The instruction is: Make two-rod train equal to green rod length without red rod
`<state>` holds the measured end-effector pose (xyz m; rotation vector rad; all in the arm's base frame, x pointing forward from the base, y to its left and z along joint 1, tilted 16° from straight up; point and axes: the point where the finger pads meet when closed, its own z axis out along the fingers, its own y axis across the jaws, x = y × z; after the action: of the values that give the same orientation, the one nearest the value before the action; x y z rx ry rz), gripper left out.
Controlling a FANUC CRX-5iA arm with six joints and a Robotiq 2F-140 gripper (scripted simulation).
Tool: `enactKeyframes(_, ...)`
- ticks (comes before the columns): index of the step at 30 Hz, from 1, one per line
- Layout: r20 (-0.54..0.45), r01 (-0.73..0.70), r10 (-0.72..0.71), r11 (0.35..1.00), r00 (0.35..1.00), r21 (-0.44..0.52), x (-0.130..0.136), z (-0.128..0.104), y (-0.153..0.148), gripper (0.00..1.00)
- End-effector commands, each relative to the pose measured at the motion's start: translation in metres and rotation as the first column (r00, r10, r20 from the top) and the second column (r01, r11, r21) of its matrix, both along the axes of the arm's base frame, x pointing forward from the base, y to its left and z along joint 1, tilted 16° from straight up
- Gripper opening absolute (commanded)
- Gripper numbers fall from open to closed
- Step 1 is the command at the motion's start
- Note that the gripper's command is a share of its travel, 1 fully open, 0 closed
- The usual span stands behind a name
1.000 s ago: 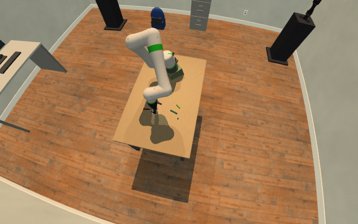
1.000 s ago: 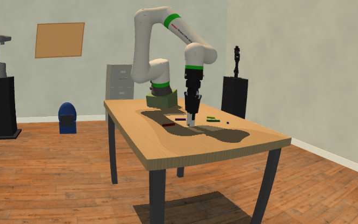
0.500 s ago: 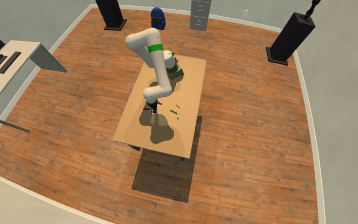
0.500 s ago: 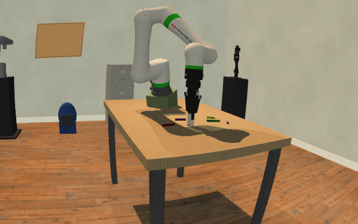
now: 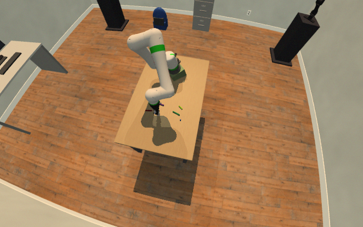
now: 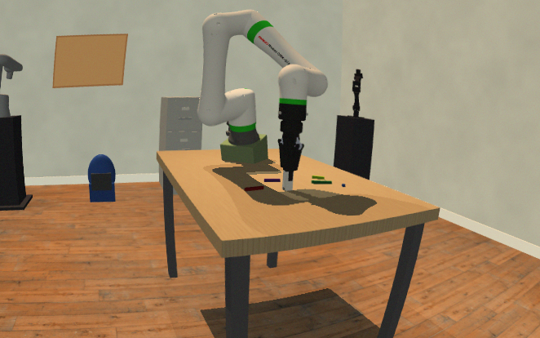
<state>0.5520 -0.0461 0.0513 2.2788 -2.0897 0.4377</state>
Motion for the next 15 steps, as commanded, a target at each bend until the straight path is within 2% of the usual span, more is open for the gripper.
enactKeyframes(1,0.0,0.0,0.0,1.0,1.0,0.0,0.0001,0.0001,0.0001,0.03)
enactKeyframes(15,0.0,0.0,0.0,1.0,1.0,0.0,-0.0006,0.0035,0.0008,0.03)
